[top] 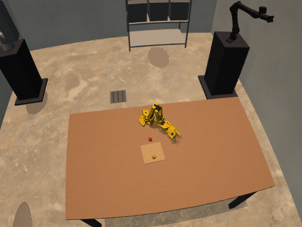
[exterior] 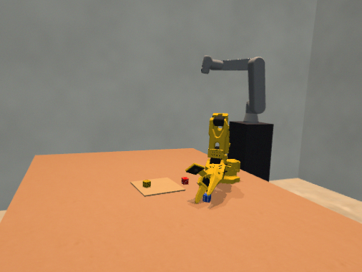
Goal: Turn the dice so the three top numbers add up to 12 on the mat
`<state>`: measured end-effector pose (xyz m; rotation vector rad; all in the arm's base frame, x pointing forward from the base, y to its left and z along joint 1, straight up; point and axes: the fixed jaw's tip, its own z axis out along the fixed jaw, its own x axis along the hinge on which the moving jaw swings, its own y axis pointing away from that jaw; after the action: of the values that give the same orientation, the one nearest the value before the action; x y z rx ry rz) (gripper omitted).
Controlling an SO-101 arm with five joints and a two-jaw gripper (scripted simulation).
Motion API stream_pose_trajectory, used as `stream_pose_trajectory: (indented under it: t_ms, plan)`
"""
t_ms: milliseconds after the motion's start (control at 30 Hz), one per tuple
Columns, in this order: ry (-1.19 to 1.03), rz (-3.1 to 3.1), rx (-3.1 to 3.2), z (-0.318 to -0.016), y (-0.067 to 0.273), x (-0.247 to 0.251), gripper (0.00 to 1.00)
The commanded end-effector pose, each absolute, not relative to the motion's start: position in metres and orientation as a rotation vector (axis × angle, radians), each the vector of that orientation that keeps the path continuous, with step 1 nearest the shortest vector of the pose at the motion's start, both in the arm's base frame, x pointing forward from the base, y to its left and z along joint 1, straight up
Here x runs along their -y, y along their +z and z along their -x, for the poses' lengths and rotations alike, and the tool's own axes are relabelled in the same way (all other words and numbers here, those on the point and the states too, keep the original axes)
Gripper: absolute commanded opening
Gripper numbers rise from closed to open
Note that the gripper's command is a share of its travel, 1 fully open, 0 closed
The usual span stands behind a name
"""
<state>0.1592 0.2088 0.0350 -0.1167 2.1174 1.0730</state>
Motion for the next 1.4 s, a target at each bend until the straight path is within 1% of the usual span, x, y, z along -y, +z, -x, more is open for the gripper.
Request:
stream_pose_trajectory:
  t_ms: [0,400,1367]
  plan:
    - [0.889,0.287,-2.345,-0.144,0.028,-0.201,0.28]
    - [0.802,0.389,-2.405,-0.134,0.049,-0.189,0.28]
    - [0.704,0.530,-2.412,-0.131,0.055,-0.185,0.28]
